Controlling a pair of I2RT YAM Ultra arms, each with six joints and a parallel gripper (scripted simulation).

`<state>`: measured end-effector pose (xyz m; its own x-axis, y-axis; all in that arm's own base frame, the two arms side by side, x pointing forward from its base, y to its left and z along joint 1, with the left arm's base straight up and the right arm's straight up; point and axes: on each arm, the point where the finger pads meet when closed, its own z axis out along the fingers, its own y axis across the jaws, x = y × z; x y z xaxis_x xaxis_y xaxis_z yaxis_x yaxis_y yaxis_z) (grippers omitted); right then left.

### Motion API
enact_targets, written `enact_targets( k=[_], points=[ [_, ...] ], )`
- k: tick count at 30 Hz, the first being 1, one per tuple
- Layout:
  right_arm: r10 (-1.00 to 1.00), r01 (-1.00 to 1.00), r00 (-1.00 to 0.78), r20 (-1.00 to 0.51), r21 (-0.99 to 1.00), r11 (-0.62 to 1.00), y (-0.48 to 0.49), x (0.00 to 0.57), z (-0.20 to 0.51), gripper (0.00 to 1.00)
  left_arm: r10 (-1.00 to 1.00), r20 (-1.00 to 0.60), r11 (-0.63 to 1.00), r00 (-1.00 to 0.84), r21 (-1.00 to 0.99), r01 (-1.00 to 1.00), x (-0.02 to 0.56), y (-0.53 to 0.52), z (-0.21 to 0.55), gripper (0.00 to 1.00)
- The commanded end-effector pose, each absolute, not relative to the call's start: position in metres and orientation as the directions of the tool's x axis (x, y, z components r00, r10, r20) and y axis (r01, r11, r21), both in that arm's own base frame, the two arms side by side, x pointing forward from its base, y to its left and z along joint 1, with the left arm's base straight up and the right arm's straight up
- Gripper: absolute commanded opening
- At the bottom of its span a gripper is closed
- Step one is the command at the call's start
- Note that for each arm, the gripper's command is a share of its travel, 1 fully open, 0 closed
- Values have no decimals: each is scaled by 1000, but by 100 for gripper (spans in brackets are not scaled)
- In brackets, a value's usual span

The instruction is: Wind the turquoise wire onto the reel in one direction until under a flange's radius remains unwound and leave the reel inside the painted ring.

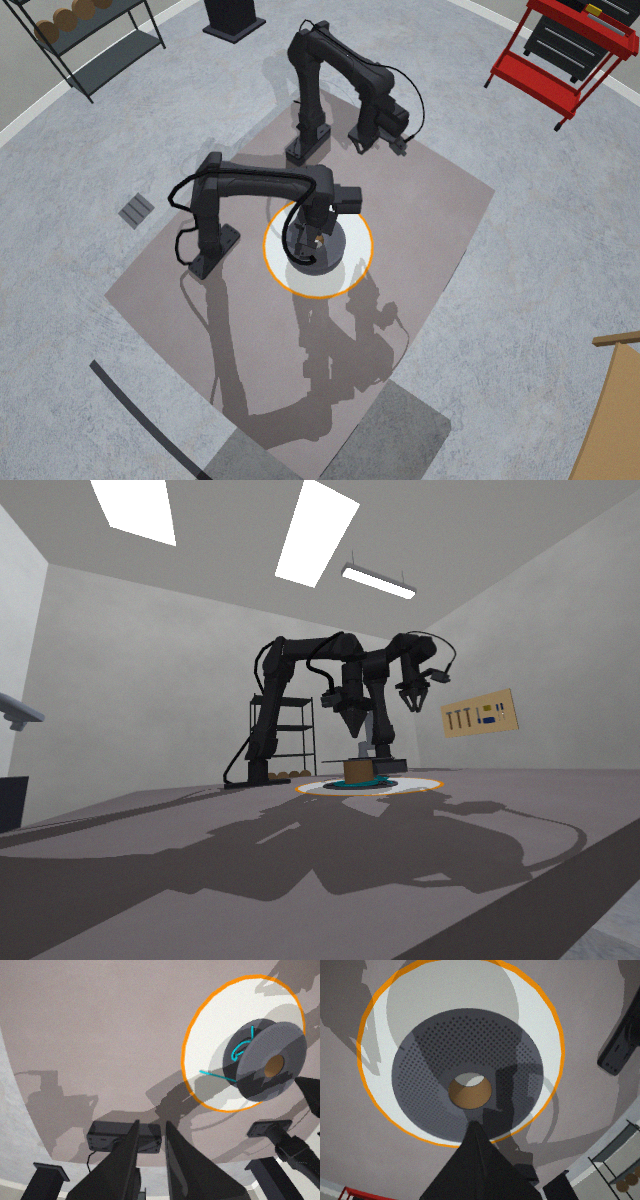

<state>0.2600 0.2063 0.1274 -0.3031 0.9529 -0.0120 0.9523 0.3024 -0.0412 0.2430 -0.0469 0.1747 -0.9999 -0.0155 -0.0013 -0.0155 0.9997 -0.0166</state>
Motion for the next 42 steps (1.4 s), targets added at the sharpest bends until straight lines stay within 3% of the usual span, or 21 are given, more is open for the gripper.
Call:
enact_targets(
  k=[1,10,16,25,27,28,35,42],
  points=[
    [953,953,-304,0,0,304,211,265,137,0,-8,-44,1000,-999,-9,-7,250,-49,186,25],
    [924,923,-381,18,64,379,216,272,141,0,-8,-44,1000,-999,-9,-7,250,-49,186,25],
    [794,764,-608,5,276,583,231,291,162,0,-8,-44,1000,-999,-9,-7,250,-49,186,25],
    [524,343,-810,-263,511,788,256,322,247,0,-8,-44,1000,-999,-9,-7,250,-49,186,25],
    [524,343,-810,-263,511,788,256,322,247,0,-8,-44,1000,-999,-9,-7,250,-49,186,25],
    [452,210,-818,-356,546,811,257,324,259,0,-8,-44,1000,-999,-9,-7,250,-49,186,25],
    [333,-116,-685,-648,548,828,256,320,407,0,-8,-44,1000,-999,-9,-7,250,-49,186,25],
    [298,-429,-344,-890,431,794,213,264,549,0,-8,-44,1000,-999,-9,-7,250,-49,186,25]
  ],
)
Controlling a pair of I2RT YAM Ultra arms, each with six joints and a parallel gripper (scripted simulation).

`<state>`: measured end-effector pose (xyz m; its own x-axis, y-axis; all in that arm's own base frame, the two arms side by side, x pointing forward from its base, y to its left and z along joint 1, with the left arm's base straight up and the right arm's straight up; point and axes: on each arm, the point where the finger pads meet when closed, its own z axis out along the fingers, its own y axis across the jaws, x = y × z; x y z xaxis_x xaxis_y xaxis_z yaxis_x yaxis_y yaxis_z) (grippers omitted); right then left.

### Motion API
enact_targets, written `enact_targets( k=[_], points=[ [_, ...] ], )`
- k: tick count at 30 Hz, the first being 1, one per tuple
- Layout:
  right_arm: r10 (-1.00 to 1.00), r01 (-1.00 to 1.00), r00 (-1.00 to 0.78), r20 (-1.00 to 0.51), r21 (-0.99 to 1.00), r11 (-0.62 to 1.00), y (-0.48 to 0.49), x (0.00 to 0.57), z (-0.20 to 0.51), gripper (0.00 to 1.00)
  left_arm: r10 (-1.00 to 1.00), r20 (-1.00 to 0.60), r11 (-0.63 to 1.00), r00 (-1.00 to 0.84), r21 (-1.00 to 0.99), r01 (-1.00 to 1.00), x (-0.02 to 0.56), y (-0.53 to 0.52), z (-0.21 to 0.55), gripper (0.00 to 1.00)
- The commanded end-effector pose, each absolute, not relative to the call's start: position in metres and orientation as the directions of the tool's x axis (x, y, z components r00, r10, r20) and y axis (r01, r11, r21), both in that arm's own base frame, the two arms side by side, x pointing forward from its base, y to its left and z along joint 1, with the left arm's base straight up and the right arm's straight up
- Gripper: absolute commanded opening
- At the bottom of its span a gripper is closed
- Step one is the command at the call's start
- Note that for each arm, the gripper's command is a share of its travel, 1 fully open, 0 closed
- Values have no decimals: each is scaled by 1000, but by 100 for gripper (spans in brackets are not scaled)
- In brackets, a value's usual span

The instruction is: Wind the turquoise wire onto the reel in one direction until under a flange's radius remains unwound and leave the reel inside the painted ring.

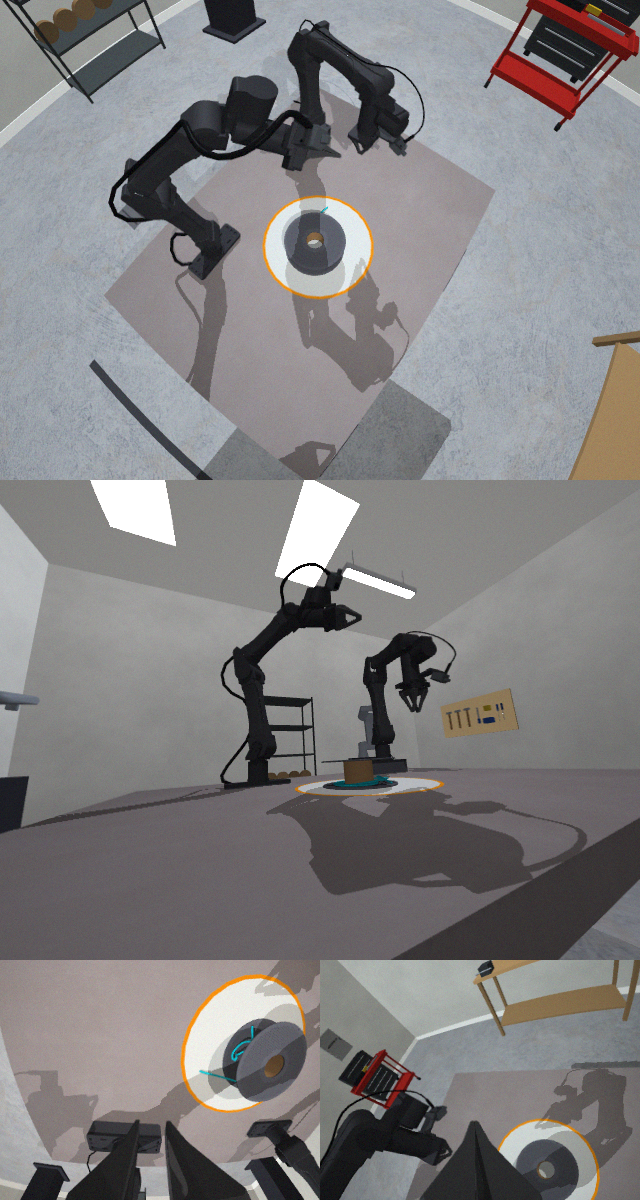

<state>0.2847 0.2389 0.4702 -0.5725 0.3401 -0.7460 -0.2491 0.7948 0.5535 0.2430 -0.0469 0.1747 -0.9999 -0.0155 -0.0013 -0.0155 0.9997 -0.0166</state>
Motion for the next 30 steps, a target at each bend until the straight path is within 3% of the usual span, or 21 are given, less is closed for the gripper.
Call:
enact_targets(
  k=[1,2,3,9,16,19,20,24,30],
  points=[
    [298,-429,-344,-890,431,794,213,264,549,0,-8,-44,1000,-999,-9,-7,250,-49,186,25],
    [298,-429,-344,-890,431,794,213,264,549,0,-8,-44,1000,-999,-9,-7,250,-49,186,25],
    [308,-509,-184,-933,359,782,188,233,602,0,-8,-44,1000,-999,-9,-7,250,-49,186,25],
    [361,-616,177,-915,183,766,135,169,706,0,-8,-44,1000,-999,-9,-7,250,-49,186,25],
    [500,-643,536,-681,55,764,74,91,788,0,-8,-44,1000,-999,-9,-7,250,-49,186,25],
    [511,-639,575,-639,40,768,70,87,792,0,-8,-44,1000,-999,-9,-7,250,-49,186,25],
    [517,-620,654,-553,0,784,70,86,792,0,-8,-44,1000,-999,-9,-7,250,-49,186,25],
    [460,-620,581,-672,0,784,109,137,753,0,-8,-44,1000,-999,-9,-7,250,-49,186,25],
    [272,-620,344,-898,0,784,182,231,628,0,-8,-44,1000,-999,-9,-7,250,-49,186,25]
  ],
)
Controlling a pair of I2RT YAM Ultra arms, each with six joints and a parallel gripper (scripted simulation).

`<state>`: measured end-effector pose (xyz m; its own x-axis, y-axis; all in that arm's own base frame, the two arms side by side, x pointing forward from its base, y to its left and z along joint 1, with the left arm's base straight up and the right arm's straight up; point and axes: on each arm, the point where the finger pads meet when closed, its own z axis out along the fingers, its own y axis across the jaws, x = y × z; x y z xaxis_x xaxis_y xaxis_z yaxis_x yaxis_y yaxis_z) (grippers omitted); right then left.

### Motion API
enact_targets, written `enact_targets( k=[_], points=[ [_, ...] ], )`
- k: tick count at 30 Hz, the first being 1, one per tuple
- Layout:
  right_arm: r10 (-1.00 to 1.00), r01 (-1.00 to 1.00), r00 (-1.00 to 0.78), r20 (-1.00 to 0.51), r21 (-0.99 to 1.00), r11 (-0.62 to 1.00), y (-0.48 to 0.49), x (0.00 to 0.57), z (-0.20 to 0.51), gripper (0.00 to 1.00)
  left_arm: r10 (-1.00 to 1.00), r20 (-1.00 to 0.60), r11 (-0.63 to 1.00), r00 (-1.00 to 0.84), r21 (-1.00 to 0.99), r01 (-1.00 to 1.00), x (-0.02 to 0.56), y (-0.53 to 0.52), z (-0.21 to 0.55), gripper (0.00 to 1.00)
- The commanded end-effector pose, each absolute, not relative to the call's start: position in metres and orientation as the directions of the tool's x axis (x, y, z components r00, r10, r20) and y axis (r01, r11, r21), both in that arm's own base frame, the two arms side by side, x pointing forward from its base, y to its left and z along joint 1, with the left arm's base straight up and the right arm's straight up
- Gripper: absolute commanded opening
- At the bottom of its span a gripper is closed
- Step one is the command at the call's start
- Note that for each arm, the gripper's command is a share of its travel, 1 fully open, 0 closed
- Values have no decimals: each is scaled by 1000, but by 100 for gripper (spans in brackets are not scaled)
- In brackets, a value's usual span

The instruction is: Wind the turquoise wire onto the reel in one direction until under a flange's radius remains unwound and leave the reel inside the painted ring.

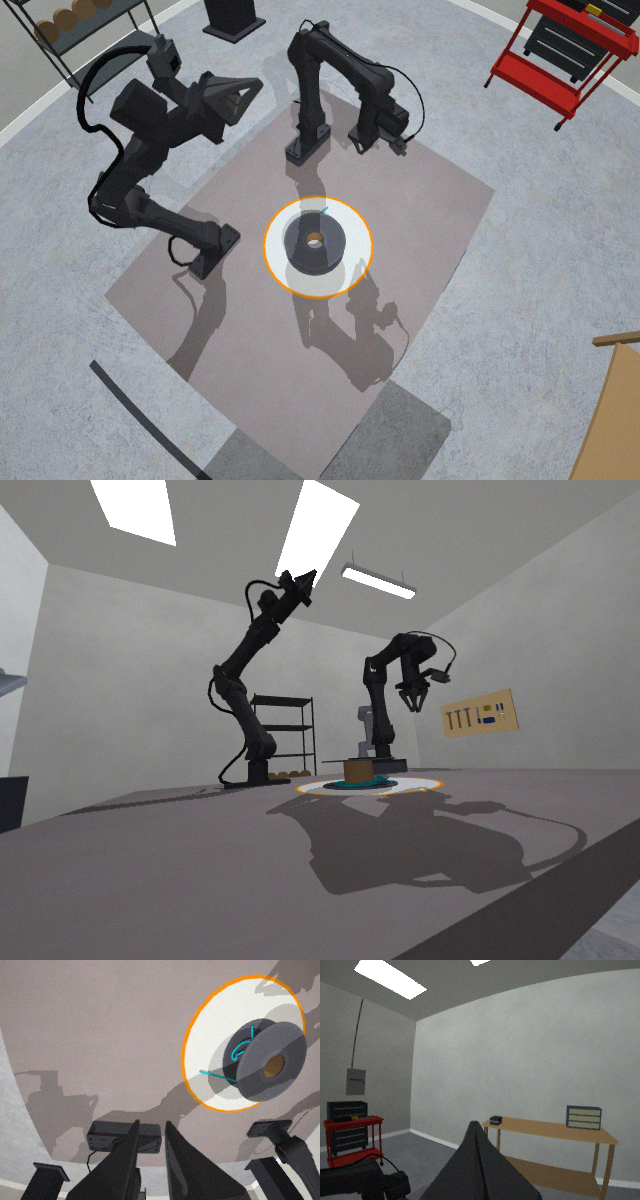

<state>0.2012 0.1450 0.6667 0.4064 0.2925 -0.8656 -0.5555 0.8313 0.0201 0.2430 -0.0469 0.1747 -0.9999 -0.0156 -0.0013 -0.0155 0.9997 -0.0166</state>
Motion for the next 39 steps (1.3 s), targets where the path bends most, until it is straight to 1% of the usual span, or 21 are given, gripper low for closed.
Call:
enact_targets(
  k=[1,4,6,9,15,18,21,23,27,31,34,38,39],
  points=[
    [237,-620,299,-924,0,784,195,246,599,0,-8,-44,1000,-999,-9,-7,250,-49,186,25],
    [124,-620,157,-980,0,784,224,281,505,0,-8,-44,1000,-999,-9,-7,250,-49,186,25],
    [124,-620,157,-980,0,784,224,281,505,0,-8,-44,1000,-999,-9,-7,250,-49,186,25],
    [7,-620,9,-1000,0,784,237,298,413,0,-8,-44,1000,-999,-9,-7,250,-49,186,25],
    [0,-601,0,-1000,0,799,230,304,407,0,-8,-44,1000,-999,-9,-7,250,-49,186,25],
    [0,-549,0,-1000,0,836,210,318,407,0,-8,-44,1000,-999,-9,-7,250,-49,186,25],
    [0,-448,0,-1000,0,894,172,341,407,0,-8,-44,1000,-999,-9,-7,250,-49,186,25],
    [0,-448,0,-1000,0,894,172,341,407,0,-8,-44,1000,-999,-9,-7,250,-49,186,25],
    [0,-232,0,-1000,0,973,89,371,407,0,-8,-44,1000,-999,-9,-7,250,-49,186,25],
    [0,20,0,-1000,0,1000,-6,382,407,0,-8,-44,1000,-999,-9,-7,250,-49,186,25],
    [0,208,0,-1000,0,978,-78,373,407,0,-8,-44,1000,-999,-9,-7,250,-49,186,25],
    [0,447,0,-1000,0,895,-169,342,407,0,-8,-44,1000,-999,-9,-7,250,-49,186,25],
    [0,447,0,-1000,0,895,-169,342,407,0,-8,-44,1000,-999,-9,-7,250,-49,186,25]
  ],
)
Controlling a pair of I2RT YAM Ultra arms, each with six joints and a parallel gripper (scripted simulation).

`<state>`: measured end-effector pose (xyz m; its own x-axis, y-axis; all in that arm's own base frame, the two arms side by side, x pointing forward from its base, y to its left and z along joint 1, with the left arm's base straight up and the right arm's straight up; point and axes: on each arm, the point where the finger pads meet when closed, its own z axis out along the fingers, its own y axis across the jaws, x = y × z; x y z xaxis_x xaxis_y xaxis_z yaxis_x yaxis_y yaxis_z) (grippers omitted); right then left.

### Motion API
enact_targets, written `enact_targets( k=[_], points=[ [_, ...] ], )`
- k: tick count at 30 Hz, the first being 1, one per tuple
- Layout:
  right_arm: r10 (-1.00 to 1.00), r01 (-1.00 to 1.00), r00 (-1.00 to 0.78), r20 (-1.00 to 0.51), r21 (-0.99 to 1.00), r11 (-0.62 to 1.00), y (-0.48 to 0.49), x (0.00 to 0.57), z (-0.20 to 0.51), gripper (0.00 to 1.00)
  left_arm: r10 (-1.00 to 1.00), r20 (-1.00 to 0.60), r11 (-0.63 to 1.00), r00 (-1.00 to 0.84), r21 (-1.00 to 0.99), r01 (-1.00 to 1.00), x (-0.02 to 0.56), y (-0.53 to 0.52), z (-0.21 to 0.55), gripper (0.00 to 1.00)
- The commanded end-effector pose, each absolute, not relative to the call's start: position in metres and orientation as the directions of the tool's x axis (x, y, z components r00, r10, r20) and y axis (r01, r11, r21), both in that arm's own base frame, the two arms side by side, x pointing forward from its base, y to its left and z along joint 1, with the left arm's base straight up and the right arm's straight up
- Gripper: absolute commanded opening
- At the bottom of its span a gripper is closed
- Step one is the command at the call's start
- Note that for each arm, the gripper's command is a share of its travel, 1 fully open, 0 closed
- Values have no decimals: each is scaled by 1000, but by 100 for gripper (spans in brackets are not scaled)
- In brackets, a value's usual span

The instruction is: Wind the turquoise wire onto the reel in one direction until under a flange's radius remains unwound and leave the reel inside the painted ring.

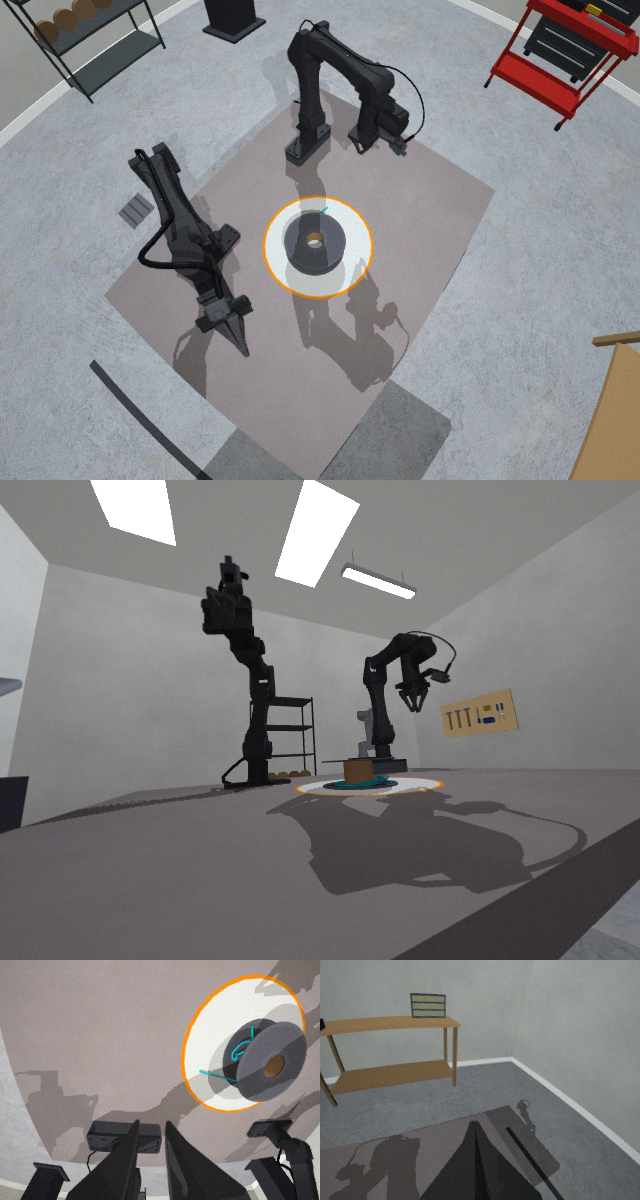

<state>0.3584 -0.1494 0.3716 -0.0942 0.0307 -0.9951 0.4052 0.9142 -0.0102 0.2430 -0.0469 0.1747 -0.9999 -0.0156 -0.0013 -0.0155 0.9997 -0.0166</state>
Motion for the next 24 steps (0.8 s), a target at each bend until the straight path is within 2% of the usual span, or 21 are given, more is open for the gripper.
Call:
enact_targets(
  k=[1,9,16,24],
  points=[
    [0,447,0,-1000,0,895,-169,342,407,0,-8,-44,1000,-999,-9,-7,250,-49,186,25],
    [0,825,0,-1000,0,566,-314,217,407,0,-8,-44,1000,-999,-9,-7,250,-49,186,25],
    [0,987,0,-1000,0,163,-376,63,407,0,-8,-44,1000,-999,-9,-7,250,-49,186,25],
    [0,989,0,-1000,0,150,-377,58,407,0,-8,-44,1000,-999,-9,-7,250,-49,186,25]
  ],
)
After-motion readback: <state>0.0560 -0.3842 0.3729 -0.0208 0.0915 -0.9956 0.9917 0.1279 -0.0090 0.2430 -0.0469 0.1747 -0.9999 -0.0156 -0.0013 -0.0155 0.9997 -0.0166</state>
